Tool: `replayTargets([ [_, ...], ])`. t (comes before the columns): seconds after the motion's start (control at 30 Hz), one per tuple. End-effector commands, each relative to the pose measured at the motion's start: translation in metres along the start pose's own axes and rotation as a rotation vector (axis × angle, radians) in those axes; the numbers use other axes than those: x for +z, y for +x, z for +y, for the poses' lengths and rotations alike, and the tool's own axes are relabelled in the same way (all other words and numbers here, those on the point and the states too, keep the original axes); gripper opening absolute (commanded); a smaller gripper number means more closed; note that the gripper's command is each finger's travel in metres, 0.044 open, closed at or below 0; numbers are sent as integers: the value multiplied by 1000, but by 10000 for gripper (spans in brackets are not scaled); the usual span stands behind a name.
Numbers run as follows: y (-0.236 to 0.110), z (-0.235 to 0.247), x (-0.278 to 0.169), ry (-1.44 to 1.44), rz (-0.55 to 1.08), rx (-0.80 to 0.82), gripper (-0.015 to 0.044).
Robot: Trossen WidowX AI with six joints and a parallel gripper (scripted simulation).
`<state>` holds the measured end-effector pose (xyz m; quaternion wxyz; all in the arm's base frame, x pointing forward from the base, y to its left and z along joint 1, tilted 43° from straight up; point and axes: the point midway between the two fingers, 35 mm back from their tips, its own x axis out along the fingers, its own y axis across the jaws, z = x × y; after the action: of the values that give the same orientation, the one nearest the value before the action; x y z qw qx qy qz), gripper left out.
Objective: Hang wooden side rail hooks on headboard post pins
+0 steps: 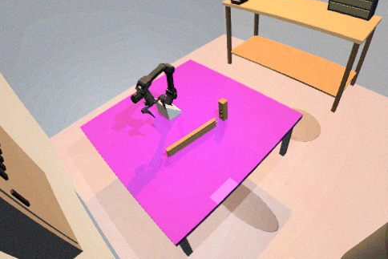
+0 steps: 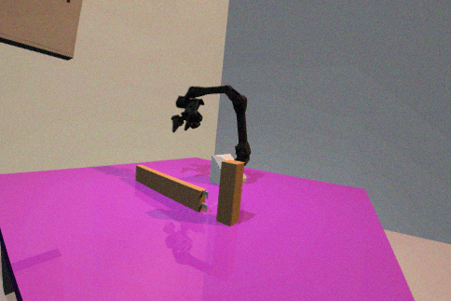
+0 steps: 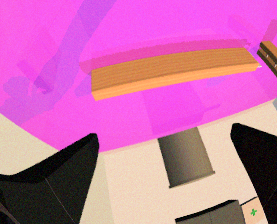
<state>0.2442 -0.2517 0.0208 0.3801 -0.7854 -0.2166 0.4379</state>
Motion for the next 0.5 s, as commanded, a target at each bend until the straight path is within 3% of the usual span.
replayTargets([
  [0.0,26,-43,-27,-98,-23,29,440],
  [0.47,115,-190,-41,-387,-58,-13,440],
])
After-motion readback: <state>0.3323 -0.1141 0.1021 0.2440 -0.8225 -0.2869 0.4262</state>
